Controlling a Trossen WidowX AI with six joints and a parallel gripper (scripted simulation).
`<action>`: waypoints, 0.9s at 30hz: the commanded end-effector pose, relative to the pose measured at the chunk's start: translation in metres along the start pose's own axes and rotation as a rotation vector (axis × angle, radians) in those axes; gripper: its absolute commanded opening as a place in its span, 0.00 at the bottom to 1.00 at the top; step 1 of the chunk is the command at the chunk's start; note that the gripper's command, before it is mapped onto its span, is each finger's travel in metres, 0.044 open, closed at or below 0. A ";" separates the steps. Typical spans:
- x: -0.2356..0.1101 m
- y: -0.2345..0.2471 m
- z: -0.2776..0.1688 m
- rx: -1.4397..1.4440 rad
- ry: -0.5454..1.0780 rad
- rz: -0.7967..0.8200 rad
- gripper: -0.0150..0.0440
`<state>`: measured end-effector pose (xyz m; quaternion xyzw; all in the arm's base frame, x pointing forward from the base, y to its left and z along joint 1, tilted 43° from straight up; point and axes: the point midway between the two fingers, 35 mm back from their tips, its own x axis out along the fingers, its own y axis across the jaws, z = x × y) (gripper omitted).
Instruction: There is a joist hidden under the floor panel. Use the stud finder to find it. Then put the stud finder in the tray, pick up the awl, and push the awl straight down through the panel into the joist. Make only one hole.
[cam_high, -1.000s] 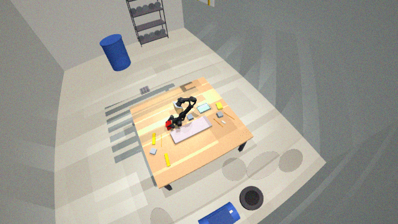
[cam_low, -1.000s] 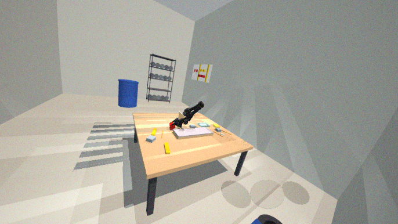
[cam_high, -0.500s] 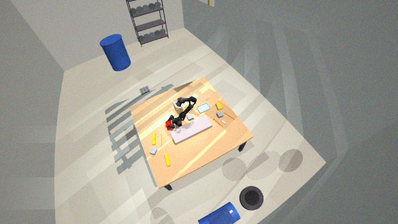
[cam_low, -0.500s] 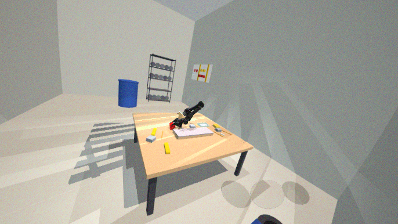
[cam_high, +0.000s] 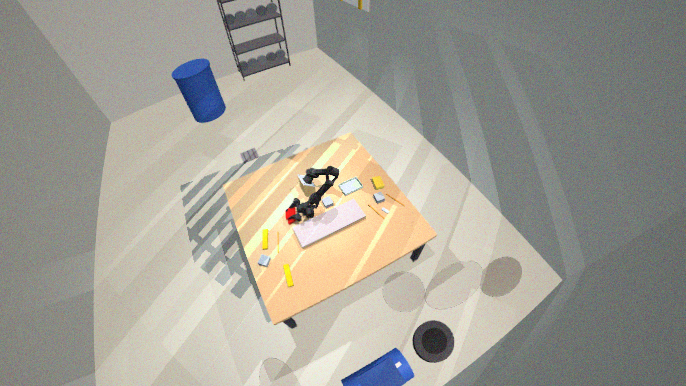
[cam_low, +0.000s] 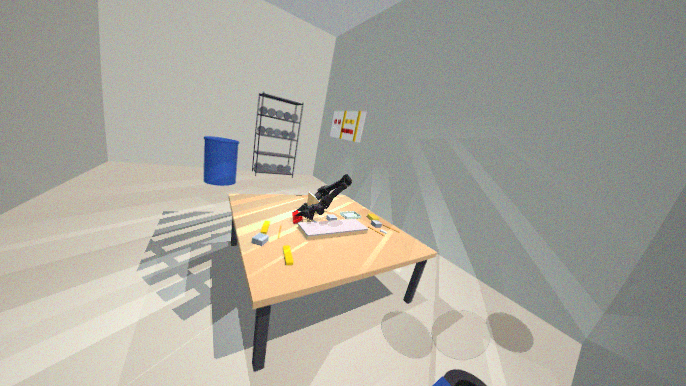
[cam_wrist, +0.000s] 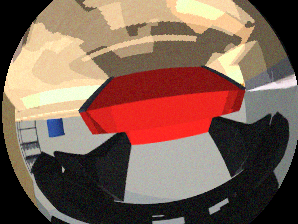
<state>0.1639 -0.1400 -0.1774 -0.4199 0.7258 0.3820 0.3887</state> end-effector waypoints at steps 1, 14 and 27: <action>-0.001 -0.001 0.004 -0.006 -0.022 -0.002 0.90; -0.001 -0.001 0.004 -0.006 -0.022 -0.002 0.90; -0.001 0.000 0.001 -0.001 -0.001 0.000 0.90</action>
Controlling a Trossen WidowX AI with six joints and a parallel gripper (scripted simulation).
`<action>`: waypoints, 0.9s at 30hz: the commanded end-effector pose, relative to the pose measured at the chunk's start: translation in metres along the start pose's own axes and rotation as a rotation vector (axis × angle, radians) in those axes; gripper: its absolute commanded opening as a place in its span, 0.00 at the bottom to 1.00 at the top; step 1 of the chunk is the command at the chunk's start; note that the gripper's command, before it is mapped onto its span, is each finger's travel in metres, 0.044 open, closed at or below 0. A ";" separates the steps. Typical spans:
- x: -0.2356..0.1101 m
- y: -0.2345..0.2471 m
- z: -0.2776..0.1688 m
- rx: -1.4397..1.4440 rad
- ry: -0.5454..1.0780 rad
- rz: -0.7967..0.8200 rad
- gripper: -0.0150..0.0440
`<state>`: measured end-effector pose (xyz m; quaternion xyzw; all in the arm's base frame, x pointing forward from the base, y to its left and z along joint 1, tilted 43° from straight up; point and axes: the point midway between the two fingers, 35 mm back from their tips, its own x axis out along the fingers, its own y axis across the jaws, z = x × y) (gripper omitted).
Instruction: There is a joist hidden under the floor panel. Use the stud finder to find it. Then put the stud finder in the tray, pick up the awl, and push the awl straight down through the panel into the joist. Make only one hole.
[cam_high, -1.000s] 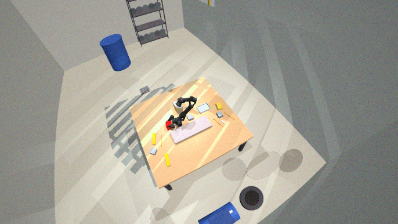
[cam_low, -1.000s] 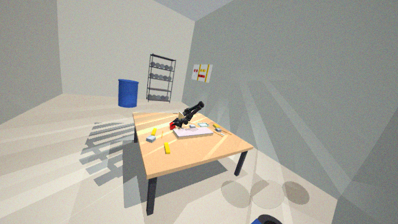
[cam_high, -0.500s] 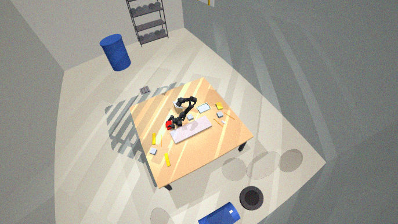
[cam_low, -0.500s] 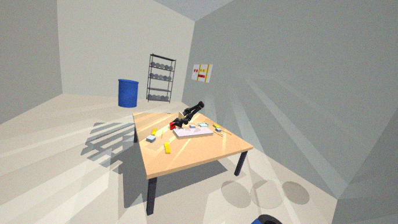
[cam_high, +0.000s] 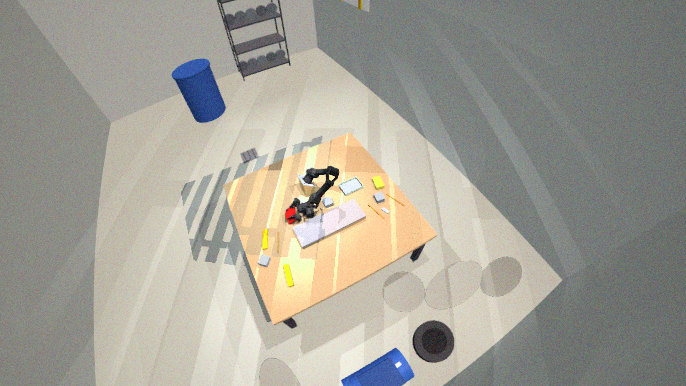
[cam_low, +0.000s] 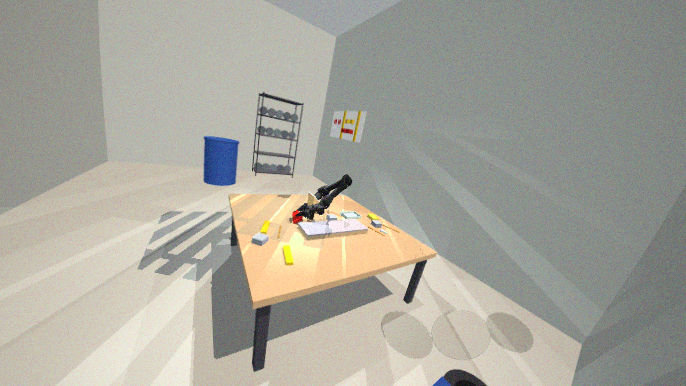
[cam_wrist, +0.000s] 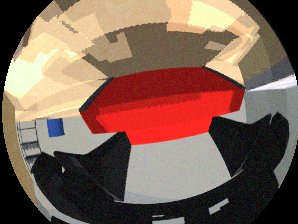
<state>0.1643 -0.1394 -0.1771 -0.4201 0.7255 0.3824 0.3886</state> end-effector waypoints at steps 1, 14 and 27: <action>0.000 0.000 0.000 0.000 0.000 0.000 0.90; 0.000 0.000 0.000 0.000 0.000 0.000 1.00; -0.008 0.000 0.000 0.000 0.000 0.000 1.00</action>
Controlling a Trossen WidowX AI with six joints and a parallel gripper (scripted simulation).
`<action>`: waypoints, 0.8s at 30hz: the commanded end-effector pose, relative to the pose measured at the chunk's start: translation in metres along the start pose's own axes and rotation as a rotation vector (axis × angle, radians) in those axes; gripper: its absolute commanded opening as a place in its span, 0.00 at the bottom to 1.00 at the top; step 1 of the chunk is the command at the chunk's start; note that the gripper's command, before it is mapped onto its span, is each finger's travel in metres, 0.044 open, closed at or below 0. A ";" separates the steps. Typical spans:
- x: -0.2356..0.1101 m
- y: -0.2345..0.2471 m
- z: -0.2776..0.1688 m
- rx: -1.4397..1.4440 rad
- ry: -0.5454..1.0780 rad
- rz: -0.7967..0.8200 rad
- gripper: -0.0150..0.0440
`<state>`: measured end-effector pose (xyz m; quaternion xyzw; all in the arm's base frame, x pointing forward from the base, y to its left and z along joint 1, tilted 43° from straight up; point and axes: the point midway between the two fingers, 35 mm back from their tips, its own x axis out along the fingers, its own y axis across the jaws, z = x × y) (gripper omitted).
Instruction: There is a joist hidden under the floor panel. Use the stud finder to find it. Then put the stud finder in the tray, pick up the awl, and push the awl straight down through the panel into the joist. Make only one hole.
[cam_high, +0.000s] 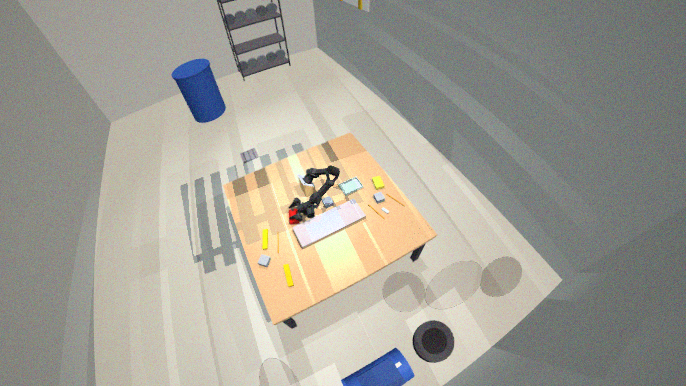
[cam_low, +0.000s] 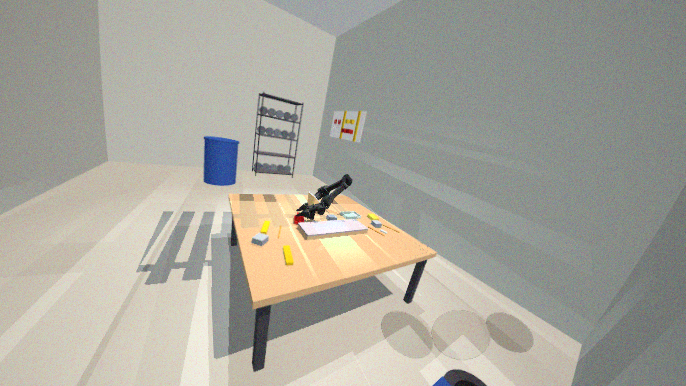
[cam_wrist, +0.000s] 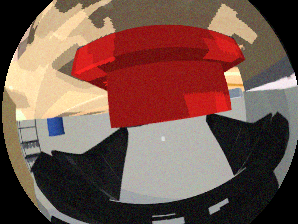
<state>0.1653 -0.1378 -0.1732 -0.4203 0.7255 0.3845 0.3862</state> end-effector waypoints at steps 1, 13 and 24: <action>-0.005 -0.001 0.000 0.005 -0.002 -0.003 1.00; -0.021 -0.001 0.000 0.005 -0.003 -0.003 1.00; -0.048 0.000 -0.069 0.002 0.005 -0.002 1.00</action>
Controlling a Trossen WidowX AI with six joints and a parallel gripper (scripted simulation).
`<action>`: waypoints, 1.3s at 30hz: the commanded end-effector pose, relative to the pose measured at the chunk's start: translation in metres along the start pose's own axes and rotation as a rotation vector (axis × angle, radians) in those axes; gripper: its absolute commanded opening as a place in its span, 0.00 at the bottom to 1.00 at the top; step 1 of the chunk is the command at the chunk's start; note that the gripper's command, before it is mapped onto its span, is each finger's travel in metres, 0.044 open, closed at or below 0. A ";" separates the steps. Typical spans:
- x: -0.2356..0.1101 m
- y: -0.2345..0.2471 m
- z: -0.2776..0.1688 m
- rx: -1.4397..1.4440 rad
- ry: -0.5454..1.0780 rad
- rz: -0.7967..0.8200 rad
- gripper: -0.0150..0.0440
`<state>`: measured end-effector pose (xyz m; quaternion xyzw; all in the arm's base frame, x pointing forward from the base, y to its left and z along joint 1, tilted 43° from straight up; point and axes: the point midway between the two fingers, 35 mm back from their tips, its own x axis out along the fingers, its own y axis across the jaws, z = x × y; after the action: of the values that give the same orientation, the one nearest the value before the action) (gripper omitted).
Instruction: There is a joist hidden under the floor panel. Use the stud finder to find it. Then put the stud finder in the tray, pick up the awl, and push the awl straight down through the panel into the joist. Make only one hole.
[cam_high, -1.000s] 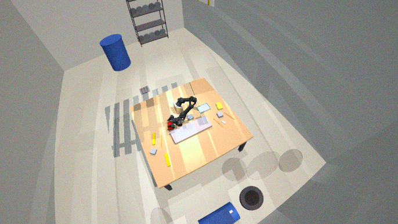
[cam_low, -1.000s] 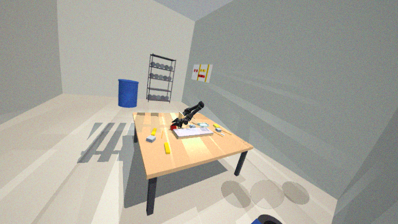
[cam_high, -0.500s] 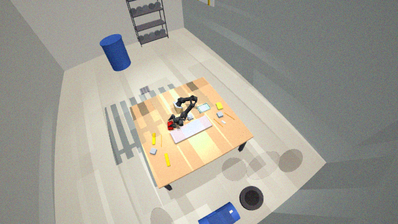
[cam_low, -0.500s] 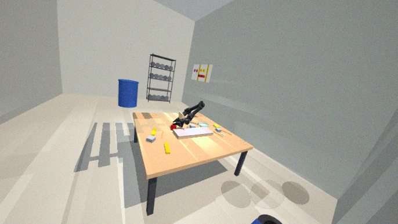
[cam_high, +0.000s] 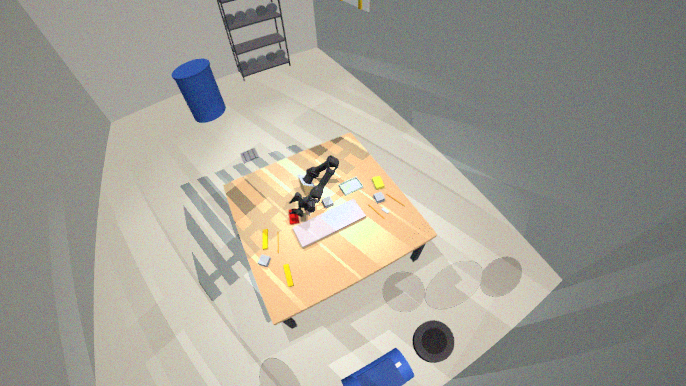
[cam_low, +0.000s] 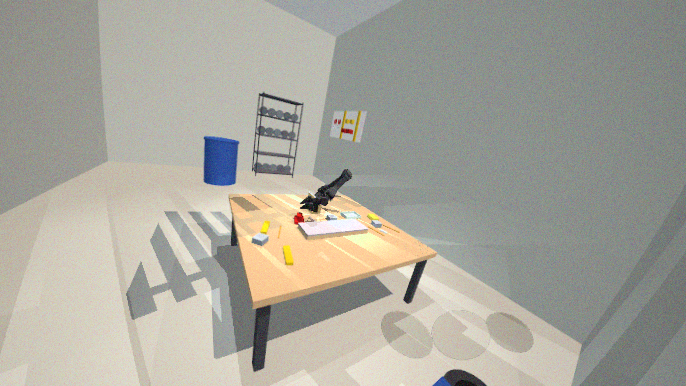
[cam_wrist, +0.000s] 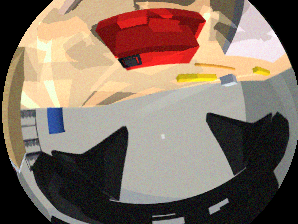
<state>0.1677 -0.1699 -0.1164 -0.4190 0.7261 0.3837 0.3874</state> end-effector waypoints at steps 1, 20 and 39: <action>-0.007 0.000 -0.018 -0.002 0.007 -0.003 1.00; 0.033 -0.001 0.017 1.531 -1.106 0.692 1.00; 0.038 -0.001 0.027 1.531 -1.106 0.692 1.00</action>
<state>0.1615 -0.1620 -0.1580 0.4105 0.5788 0.0462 0.7031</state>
